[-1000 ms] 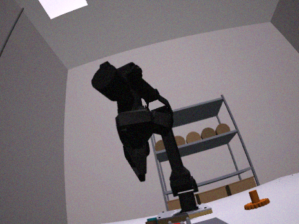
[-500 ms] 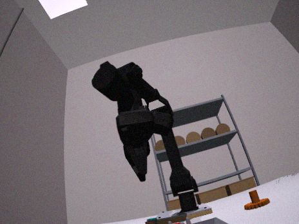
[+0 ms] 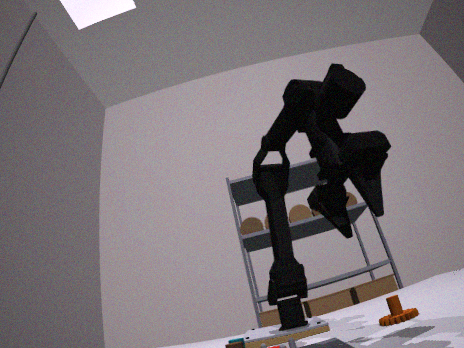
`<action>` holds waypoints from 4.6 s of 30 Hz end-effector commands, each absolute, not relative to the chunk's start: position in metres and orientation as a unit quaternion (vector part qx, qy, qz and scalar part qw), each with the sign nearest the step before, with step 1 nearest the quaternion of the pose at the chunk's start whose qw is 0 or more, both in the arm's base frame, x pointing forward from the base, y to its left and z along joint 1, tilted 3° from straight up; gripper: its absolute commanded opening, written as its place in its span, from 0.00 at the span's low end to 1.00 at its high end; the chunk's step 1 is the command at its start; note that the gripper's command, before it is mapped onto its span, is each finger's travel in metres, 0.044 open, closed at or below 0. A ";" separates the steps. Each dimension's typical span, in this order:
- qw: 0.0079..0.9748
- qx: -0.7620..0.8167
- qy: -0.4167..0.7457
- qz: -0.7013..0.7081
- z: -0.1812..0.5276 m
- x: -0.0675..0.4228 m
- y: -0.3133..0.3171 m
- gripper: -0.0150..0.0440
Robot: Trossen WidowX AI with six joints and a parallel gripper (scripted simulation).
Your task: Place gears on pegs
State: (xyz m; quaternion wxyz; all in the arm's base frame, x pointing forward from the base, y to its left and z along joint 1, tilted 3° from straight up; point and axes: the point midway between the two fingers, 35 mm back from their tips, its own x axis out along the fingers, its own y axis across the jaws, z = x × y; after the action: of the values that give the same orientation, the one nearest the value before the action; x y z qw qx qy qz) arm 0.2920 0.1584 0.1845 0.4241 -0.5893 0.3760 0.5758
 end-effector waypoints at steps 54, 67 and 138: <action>0.427 -0.585 0.376 0.578 0.203 0.155 0.261 1.00; 0.427 -0.585 0.376 0.578 0.203 0.155 0.261 1.00; 0.427 -0.585 0.376 0.578 0.203 0.155 0.261 1.00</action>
State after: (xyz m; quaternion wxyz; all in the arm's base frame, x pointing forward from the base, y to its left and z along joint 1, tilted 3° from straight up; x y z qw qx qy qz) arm 0.1552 0.2610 0.2030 0.4259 -0.5849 0.3742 0.5801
